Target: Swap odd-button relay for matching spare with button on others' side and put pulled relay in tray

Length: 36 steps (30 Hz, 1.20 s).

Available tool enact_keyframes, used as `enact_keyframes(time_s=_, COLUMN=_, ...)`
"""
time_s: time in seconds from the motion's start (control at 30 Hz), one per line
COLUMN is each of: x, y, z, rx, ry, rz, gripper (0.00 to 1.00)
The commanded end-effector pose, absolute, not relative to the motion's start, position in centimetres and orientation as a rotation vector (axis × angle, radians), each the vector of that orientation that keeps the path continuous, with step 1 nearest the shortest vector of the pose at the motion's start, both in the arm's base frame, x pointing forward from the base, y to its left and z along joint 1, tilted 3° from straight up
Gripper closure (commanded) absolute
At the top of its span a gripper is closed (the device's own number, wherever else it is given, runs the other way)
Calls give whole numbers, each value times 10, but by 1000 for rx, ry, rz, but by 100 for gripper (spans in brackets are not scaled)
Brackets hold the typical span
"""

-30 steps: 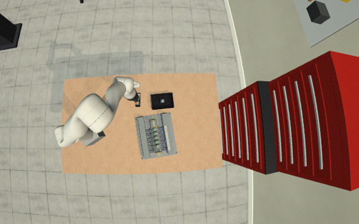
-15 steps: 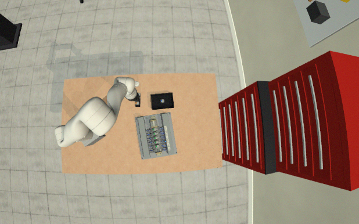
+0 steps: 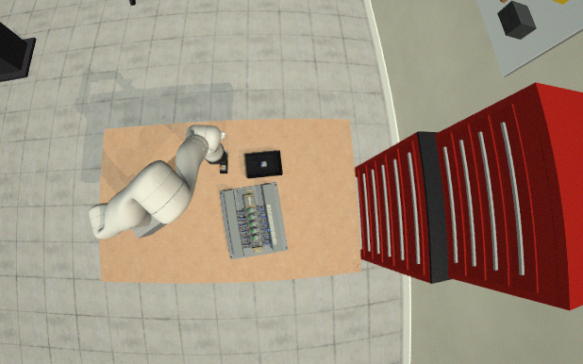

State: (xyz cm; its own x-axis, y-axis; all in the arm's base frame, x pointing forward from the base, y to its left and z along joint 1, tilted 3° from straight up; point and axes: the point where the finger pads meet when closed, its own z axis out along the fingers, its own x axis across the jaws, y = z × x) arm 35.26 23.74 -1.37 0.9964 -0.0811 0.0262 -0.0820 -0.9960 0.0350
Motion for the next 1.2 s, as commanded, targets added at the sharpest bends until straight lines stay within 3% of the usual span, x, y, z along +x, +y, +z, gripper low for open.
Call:
enact_keyframes(time_s=0.0, x=355, y=237, z=-14, rx=3102, ry=-94, rz=38, gripper=0)
enact_keyframes(time_s=1.17, x=358, y=233, z=-78, rx=3102, ry=-93, rz=47, gripper=0)
